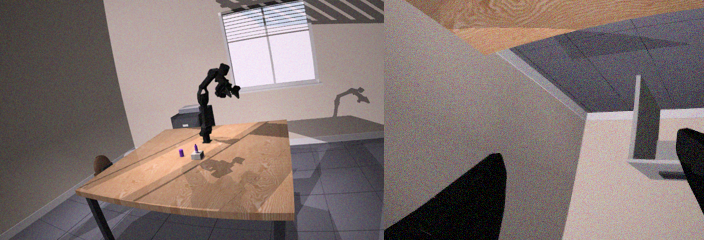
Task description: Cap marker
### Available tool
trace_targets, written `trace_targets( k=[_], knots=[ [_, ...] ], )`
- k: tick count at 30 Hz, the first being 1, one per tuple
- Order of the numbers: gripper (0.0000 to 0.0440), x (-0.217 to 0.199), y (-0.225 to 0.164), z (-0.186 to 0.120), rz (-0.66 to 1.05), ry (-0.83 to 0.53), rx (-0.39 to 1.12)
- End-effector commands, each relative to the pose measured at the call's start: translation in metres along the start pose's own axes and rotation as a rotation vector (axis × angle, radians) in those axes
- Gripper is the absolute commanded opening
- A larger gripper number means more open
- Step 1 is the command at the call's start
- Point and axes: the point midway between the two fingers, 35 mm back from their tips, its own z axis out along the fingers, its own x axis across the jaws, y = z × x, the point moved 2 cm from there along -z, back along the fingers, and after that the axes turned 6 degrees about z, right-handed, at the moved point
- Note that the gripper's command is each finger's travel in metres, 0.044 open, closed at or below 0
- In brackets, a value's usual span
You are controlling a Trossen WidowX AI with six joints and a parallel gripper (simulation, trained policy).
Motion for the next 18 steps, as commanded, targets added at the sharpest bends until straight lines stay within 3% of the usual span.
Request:
trace_targets(
  k=[1,18],
  knots=[
    [0.0339,0.006,0.006,0.000,0.023,-0.001,-0.018],
    [0.0338,0.047,0.036,-0.004,0.140,0.030,-0.115]
  ],
)
